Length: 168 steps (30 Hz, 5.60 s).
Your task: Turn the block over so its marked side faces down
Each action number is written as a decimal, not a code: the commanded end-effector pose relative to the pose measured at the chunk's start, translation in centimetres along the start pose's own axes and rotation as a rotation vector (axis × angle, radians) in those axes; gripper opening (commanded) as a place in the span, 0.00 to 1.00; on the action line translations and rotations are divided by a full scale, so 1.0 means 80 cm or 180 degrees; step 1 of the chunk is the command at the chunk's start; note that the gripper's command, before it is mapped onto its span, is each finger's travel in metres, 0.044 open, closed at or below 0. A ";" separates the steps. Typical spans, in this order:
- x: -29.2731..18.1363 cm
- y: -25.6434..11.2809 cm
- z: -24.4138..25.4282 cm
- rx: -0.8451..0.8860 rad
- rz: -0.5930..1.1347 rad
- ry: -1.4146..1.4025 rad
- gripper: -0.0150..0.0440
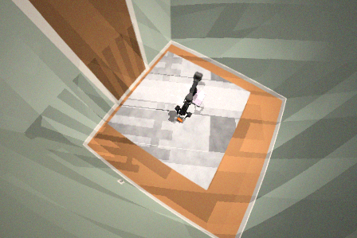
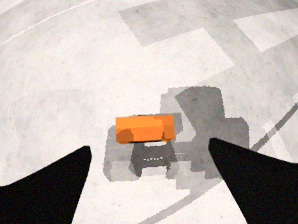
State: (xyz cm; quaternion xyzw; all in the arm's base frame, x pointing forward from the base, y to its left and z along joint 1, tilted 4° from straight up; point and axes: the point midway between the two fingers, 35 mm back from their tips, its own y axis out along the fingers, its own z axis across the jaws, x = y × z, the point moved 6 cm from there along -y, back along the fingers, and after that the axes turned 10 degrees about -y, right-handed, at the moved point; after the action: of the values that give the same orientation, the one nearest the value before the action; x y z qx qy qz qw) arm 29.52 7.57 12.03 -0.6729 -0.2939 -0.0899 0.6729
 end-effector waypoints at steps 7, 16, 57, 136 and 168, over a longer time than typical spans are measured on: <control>0.055 0.001 -0.007 0.0145 0.0758 -0.0004 1.00; 0.101 0.005 -0.016 0.0320 0.1675 0.0006 1.00; 0.059 0.079 -0.008 0.0352 0.1827 0.0013 1.00; 0.033 0.065 -0.003 0.0107 0.0521 -0.0007 0.25; -0.004 0.105 0.007 -0.0096 -0.0655 -0.0004 0.25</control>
State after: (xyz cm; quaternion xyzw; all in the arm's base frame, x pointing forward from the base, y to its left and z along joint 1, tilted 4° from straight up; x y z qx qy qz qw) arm 33.60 8.68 5.73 -0.6523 -0.3458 -0.1469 0.6583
